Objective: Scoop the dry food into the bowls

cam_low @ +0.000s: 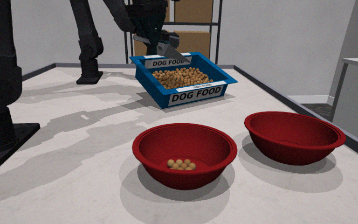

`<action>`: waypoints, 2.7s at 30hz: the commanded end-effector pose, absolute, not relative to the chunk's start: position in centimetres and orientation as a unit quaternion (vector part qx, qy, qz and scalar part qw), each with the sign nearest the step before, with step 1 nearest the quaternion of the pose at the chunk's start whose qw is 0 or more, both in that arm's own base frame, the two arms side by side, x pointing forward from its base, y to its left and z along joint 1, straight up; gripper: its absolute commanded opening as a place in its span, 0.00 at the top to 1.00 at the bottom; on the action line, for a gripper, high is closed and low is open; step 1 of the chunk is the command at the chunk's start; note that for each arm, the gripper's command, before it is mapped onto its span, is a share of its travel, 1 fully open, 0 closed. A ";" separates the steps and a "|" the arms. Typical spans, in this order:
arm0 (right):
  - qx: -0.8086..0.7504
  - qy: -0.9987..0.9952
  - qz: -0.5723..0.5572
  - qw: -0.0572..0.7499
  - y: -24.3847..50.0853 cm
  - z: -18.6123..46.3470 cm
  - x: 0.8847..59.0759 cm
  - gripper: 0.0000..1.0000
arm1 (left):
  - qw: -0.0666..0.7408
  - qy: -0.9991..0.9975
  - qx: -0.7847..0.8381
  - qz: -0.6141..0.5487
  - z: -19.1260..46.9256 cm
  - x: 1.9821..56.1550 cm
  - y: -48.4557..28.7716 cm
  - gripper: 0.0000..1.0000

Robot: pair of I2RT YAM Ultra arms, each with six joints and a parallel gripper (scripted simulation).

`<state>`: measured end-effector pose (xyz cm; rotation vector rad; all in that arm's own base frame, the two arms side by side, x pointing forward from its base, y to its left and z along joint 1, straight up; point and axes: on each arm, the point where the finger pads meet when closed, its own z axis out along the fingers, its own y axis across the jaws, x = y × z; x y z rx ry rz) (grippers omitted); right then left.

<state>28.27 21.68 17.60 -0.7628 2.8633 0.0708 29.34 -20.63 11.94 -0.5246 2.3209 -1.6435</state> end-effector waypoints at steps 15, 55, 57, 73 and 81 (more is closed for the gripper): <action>-0.250 0.965 0.022 0.070 21.0 16.6 29.0 1.00 | 0.174 0.778 -0.134 -0.589 15.7 30.6 -20.9 1.00; -0.253 0.967 -0.001 -0.026 22.0 10.9 30.4 1.00 | 0.174 0.778 -0.134 -0.589 15.7 30.6 -20.9 1.00; -0.255 0.967 0.004 -0.004 22.3 12.2 30.5 1.00 | 0.174 0.778 -0.134 -0.589 15.7 30.6 -20.9 1.00; -0.249 0.968 0.008 0.034 22.3 10.9 31.9 1.00 | 0.174 0.778 -0.134 -0.589 15.7 30.6 -20.9 1.00; -0.250 0.967 0.017 0.047 22.8 10.7 32.3 1.00 | 0.174 0.778 -0.134 -0.589 15.7 30.6 -20.9 1.00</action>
